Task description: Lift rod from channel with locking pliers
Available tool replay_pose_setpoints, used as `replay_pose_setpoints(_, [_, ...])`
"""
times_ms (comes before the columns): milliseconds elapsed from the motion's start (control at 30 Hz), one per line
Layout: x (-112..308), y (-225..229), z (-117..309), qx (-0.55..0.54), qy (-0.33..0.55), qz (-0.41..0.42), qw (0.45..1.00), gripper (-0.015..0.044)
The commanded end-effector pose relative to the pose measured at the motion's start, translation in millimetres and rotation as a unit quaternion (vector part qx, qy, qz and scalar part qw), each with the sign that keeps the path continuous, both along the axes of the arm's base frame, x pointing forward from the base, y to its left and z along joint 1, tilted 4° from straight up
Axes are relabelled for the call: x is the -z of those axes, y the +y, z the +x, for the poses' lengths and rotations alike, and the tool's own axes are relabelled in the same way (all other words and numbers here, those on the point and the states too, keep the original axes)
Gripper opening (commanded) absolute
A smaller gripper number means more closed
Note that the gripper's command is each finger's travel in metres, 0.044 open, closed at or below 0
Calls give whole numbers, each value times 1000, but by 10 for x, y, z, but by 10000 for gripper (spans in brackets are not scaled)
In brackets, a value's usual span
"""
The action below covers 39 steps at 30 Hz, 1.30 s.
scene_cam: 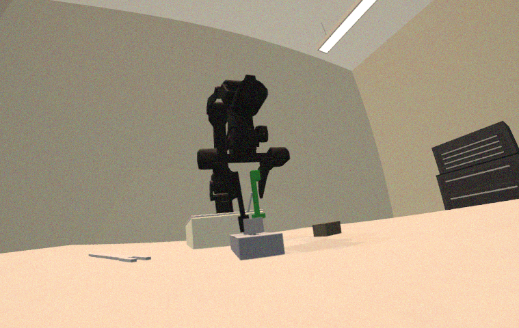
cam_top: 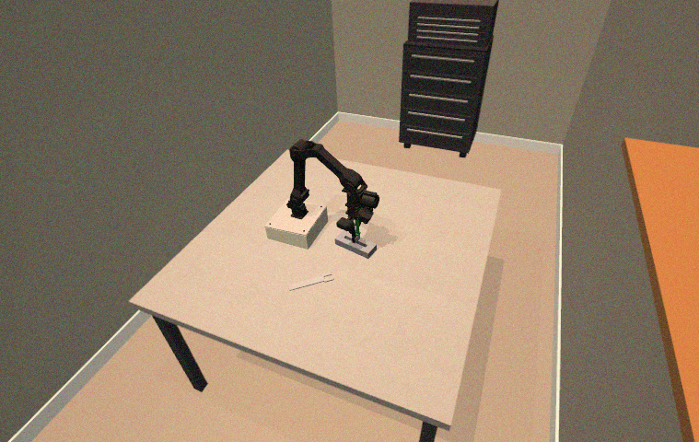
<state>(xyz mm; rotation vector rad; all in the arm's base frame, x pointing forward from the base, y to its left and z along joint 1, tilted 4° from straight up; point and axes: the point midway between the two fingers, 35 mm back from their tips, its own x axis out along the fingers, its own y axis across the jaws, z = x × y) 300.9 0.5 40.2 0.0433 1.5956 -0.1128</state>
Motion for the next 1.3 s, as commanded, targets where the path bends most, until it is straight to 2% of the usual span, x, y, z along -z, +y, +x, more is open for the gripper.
replay_pose_setpoints(0, [4,21,5,1,0,3,1000,268])
replay_pose_setpoints(1267, [5,57,8,1,0,3,1000,226])
